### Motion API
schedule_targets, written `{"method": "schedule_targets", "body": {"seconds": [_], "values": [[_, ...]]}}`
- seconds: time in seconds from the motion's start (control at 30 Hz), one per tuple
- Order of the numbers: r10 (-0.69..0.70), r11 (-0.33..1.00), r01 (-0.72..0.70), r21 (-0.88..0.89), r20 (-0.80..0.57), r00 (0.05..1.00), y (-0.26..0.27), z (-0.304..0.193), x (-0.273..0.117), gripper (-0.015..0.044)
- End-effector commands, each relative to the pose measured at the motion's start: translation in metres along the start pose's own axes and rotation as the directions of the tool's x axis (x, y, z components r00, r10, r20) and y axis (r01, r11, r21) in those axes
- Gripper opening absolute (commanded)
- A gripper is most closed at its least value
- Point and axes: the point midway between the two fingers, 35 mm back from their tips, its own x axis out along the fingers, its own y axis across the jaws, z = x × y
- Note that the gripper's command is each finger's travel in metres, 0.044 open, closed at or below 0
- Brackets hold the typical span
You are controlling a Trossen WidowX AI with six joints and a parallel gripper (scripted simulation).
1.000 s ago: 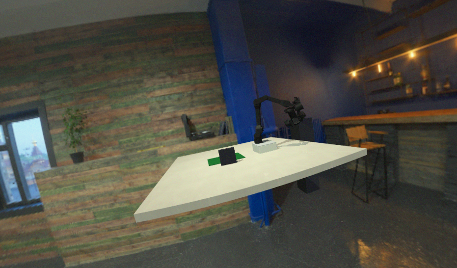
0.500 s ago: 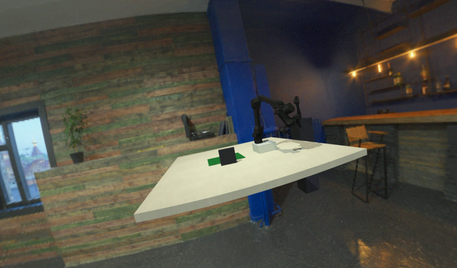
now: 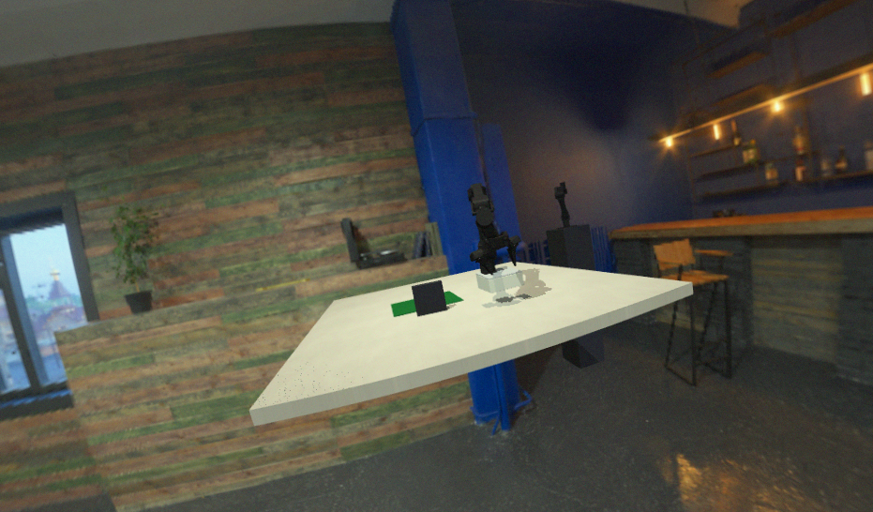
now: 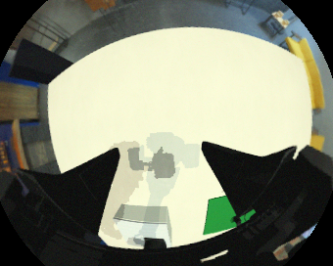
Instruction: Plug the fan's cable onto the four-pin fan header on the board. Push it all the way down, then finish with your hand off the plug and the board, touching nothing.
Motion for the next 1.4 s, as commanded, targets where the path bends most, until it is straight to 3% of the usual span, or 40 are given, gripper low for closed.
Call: {"method": "schedule_targets", "body": {"seconds": [0.0, 0.27, 0.5, 0.7, 0.9, 1.17, 1.37], "values": [[-0.120, 0.989, 0.118, -0.087, -0.020, 0.993, -0.065, -0.020, -0.015, 0.0440], [-0.279, 0.958, 0.270, -0.097, -0.088, 0.956, -0.172, -0.089, -0.057, 0.0440], [-0.347, 0.936, 0.329, -0.124, -0.188, 0.919, -0.220, -0.156, -0.083, 0.0440], [-0.339, 0.932, 0.267, -0.245, -0.329, 0.881, -0.249, -0.234, -0.103, 0.0440], [-0.258, 0.928, 0.084, -0.363, -0.463, 0.848, -0.256, -0.319, -0.123, 0.0440], [-0.254, 0.927, 0.077, -0.366, -0.466, 0.847, -0.257, -0.322, -0.121, 0.0440], [-0.254, 0.927, 0.077, -0.366, -0.466, 0.847, -0.267, -0.336, -0.068, 0.0440]]}}
